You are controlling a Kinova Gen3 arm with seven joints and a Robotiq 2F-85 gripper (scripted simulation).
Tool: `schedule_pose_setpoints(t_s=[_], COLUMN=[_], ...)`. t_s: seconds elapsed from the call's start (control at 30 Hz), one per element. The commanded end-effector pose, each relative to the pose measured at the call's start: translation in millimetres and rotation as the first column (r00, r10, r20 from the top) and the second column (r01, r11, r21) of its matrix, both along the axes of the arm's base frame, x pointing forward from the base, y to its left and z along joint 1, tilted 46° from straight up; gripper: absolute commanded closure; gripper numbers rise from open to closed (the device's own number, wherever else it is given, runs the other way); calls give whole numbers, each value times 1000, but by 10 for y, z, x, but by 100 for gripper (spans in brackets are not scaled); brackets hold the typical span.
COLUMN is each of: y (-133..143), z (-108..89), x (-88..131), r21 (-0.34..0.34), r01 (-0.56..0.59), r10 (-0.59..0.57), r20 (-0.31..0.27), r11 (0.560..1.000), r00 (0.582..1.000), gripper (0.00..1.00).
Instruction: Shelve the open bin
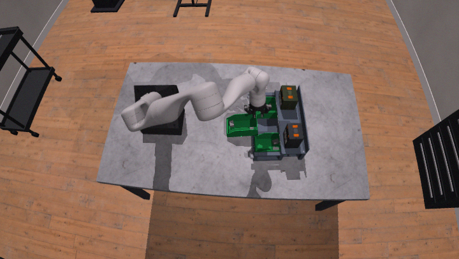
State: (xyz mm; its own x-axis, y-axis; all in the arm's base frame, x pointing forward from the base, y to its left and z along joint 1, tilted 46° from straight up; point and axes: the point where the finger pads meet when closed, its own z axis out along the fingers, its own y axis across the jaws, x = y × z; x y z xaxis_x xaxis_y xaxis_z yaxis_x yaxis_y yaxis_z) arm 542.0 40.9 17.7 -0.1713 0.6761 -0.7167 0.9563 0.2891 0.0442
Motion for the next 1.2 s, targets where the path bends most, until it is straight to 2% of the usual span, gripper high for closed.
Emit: schedule_pose_setpoints(t_s=[0.0, 0.23, 0.4, 0.8, 0.97, 1.17], y=[12, 12, -200, -200, -412, -412], z=[5, 5, -27, -27, -60, -60], x=[4, 4, -448, -448, -900, -900], r21=[1, 1, -19, -19, -19, -19], r01=[-2, -2, 75, 75, 75, 75], r10=[2, 2, -76, -76, -76, -76], r20=[1, 1, -71, -71, -71, -71], r11=[1000, 1000, 997, 997, 997, 997], r00=[1000, 1000, 995, 995, 995, 995], gripper=[61, 61, 61, 61, 61, 61])
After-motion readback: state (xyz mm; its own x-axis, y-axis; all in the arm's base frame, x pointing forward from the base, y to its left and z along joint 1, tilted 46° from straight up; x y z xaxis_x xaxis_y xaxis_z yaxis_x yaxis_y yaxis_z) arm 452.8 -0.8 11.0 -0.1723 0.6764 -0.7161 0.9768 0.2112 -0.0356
